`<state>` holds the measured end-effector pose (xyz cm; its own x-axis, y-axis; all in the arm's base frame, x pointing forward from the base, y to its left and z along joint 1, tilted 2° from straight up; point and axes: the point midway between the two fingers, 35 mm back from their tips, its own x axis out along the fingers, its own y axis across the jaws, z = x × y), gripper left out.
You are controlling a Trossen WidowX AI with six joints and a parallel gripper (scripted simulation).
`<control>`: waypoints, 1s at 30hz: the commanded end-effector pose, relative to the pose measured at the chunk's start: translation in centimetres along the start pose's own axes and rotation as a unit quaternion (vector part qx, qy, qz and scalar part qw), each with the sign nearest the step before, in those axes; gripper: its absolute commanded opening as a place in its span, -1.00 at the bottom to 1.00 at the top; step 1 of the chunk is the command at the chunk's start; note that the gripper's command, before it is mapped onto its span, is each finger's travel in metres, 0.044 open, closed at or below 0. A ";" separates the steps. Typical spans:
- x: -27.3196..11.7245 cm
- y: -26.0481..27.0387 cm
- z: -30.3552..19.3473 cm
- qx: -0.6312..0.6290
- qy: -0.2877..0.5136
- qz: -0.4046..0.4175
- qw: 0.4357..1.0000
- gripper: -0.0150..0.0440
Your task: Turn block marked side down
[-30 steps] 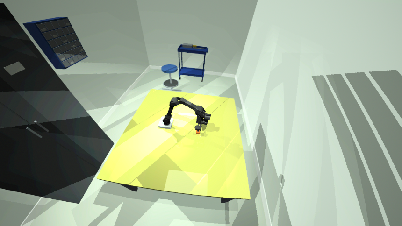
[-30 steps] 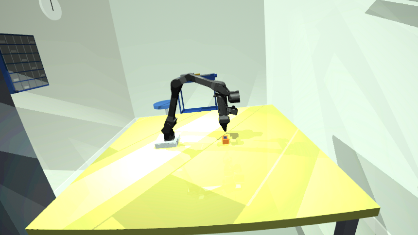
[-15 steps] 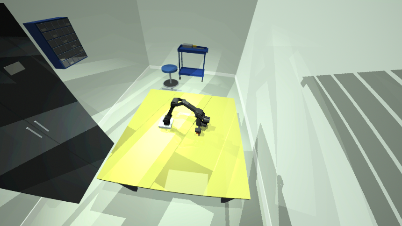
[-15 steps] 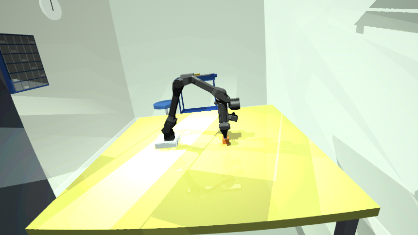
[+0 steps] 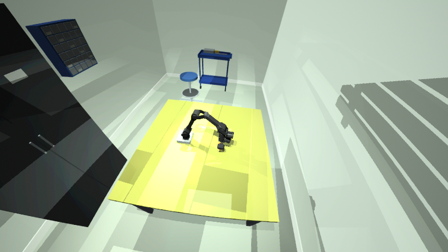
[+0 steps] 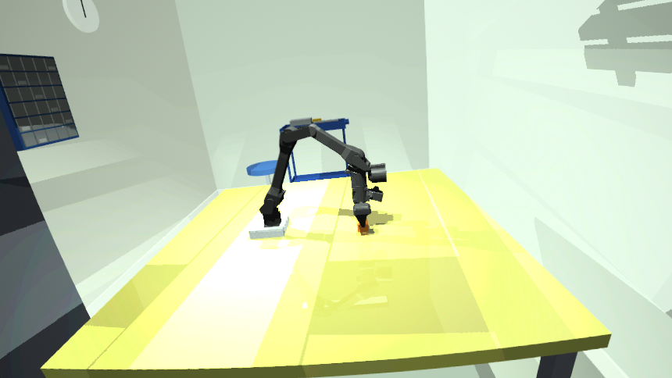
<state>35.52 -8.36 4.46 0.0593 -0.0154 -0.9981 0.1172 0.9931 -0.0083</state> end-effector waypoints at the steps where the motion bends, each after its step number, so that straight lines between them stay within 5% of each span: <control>1: 0.7 0.0 0.0 0.000 0.001 -0.002 1.000 1.00; 7: 1.4 0.0 -0.1 0.000 0.001 -0.002 1.000 1.00; 13: 1.4 0.0 -0.1 0.000 0.001 -0.002 1.000 0.47; 30: 1.4 0.0 -0.1 0.000 0.001 -0.002 1.000 0.08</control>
<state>35.48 -8.35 3.05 0.0553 -0.0148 -0.9984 0.1170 0.9931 -0.0082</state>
